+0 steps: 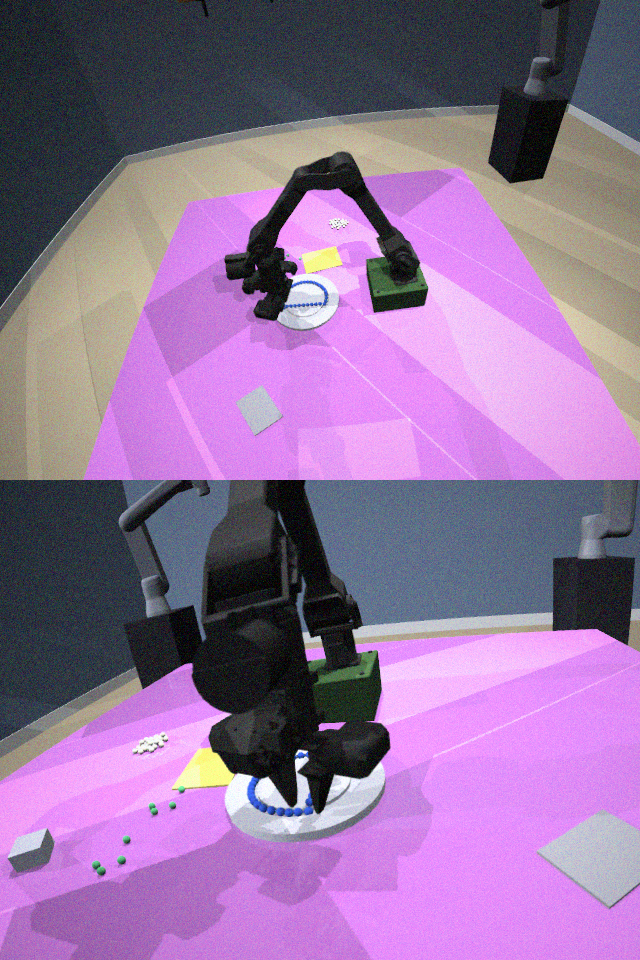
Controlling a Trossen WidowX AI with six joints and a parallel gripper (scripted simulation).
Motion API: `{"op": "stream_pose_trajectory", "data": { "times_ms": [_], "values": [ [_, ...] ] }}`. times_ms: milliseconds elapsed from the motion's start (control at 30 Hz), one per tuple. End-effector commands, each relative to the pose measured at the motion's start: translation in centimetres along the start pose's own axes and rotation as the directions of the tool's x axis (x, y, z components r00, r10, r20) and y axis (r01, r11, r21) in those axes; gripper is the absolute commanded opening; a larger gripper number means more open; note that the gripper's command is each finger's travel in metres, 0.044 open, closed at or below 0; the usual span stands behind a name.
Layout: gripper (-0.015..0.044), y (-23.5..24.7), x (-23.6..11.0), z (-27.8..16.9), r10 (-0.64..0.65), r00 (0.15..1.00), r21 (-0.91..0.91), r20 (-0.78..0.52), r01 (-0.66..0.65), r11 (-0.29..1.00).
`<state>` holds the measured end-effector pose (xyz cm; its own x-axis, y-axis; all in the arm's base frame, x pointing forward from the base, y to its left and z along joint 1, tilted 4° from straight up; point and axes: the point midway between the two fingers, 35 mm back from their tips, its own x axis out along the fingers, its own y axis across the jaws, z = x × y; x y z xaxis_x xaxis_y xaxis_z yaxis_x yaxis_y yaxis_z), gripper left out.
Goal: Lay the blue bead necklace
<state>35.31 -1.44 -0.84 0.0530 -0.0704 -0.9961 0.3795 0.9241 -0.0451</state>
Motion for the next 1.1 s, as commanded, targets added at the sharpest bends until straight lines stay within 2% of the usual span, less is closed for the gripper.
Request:
{"op": "stream_pose_trajectory", "data": {
  "times_ms": [0,233,933,1067],
  "values": [
    [0.0263,0.0,0.0,0.0,0.000,1.000,0.000,0.001,0.000,1.000],
    [0.0440,0.0,-0.1,-0.1,-0.001,1.000,0.000,-0.003,0.001,1.000],
    [0.0440,0.0,-0.5,-0.1,-0.003,1.000,0.005,-0.005,0.003,1.000],
    [0.0335,-0.4,-1.3,-1.7,-0.003,1.000,-0.132,-0.006,0.002,0.991]
  ]
}}
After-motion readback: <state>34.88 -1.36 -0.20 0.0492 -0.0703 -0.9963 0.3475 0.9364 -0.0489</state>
